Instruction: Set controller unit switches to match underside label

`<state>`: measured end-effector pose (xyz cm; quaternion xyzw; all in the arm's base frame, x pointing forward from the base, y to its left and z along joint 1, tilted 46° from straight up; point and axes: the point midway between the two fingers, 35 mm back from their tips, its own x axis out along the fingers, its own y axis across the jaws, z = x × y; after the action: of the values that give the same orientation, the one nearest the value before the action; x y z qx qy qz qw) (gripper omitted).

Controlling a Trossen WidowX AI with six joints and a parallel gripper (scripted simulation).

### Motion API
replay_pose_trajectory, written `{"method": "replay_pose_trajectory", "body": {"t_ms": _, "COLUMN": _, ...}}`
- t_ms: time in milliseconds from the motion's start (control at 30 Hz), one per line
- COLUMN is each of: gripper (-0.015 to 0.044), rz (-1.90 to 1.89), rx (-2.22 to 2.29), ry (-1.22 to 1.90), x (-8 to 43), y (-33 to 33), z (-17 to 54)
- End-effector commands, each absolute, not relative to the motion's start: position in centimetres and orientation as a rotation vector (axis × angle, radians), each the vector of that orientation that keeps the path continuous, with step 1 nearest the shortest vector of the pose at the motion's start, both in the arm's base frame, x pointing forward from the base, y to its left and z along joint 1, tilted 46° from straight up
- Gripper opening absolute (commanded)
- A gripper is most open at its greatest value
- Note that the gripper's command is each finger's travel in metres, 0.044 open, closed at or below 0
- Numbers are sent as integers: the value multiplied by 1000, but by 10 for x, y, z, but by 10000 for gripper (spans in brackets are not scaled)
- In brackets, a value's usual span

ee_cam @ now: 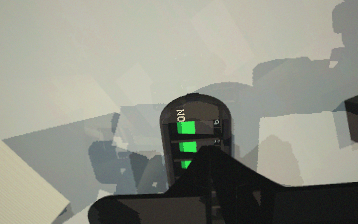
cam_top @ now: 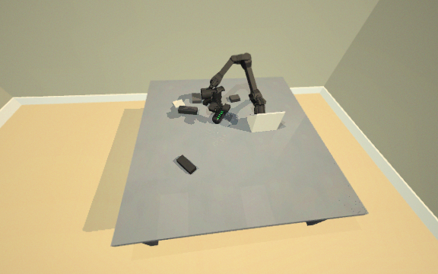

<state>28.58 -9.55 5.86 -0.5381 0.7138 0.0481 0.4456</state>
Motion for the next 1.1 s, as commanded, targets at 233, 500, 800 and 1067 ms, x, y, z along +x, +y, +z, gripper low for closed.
{"method": "replay_pose_trajectory", "body": {"t_ms": 233, "gripper": 0, "rz": 120, "rx": -1331, "ry": 1764, "x": 290, "y": -103, "z": 51}}
{"method": "replay_pose_trajectory", "body": {"t_ms": 500, "gripper": 0, "rz": 119, "rx": -1331, "ry": 1764, "x": 290, "y": -113, "z": 42}}
{"method": "replay_pose_trajectory", "body": {"t_ms": 800, "gripper": 0, "rz": 118, "rx": -1332, "ry": 1765, "x": 289, "y": -122, "z": 35}}
{"method": "replay_pose_trajectory", "body": {"t_ms": 1067, "gripper": 0, "rz": 118, "rx": -1333, "ry": 1765, "x": 289, "y": -127, "z": 30}}
